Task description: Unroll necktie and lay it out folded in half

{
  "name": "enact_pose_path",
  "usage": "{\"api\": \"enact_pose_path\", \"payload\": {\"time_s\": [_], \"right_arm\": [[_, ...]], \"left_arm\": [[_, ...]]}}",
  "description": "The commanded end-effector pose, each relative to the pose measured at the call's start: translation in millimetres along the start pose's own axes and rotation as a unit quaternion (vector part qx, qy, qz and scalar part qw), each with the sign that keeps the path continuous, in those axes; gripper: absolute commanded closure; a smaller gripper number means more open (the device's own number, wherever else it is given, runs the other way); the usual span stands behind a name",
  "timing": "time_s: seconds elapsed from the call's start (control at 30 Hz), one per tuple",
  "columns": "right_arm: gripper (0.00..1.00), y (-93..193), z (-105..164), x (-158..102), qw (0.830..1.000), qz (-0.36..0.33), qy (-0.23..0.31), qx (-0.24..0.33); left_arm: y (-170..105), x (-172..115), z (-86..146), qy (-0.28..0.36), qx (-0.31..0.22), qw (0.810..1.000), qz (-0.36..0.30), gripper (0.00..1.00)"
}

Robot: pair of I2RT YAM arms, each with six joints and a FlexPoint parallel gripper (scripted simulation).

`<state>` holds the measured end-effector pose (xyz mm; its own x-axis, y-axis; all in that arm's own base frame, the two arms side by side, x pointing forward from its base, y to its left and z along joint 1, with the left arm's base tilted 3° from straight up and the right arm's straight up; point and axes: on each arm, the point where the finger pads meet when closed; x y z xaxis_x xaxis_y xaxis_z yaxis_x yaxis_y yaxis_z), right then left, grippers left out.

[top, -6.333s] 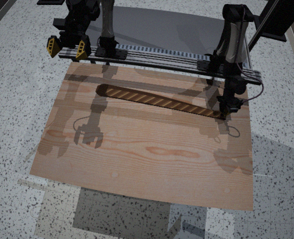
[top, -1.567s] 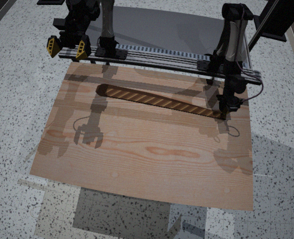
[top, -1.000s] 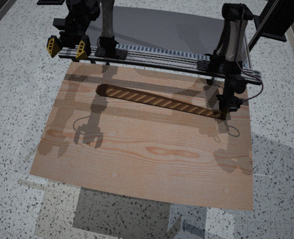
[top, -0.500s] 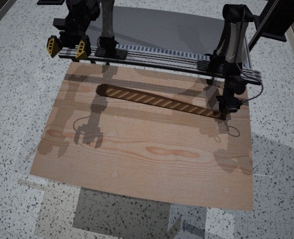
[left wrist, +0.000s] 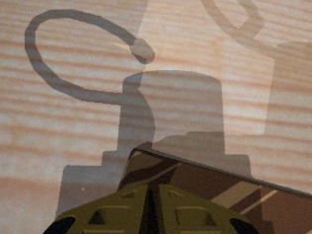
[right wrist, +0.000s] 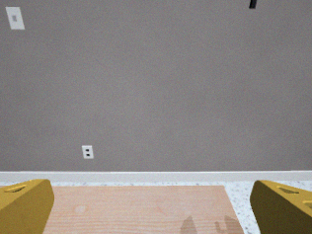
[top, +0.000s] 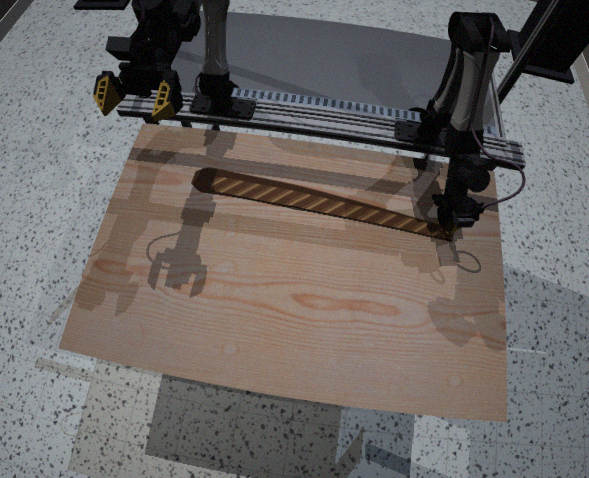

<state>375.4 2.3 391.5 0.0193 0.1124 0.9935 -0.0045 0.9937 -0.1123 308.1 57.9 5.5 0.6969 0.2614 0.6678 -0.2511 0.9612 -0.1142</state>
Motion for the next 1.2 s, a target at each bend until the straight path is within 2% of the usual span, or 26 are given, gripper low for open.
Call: {"api": "enact_pose_path", "payload": {"time_s": [0.0, 0.47, 0.93, 1.17], "right_arm": [[0.00, -1, -2, 6, 1.000, -0.004, -0.004, 0.001], [0.00, -1, -2, 6, 1.000, -0.004, -0.004, 0.001], [0.00, -1, -2, 6, 1.000, -0.004, -0.004, 0.001], [0.00, -1, -2, 6, 1.000, -0.004, -0.004, 0.001]], "left_arm": [[2, -10, -2, 0.009, 0.006, 1.000, 0.003, 0.93], [2, -10, -2, 0.009, 0.006, 1.000, 0.003, 0.93], [0, 9, 19, 0.009, 0.006, 1.000, 0.003, 0.93], [0, 10, 20, 0.009, 0.006, 1.000, 0.003, 0.93]]}}
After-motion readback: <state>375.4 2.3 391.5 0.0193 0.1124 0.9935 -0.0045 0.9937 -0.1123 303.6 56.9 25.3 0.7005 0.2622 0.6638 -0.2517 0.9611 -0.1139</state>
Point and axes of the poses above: on each arm, the point where the finger pads meet when closed, its own z axis back along the fingers, its own y axis across the jaws, x = y × z, and after that the axes turned 6 degrees about z, right-handed
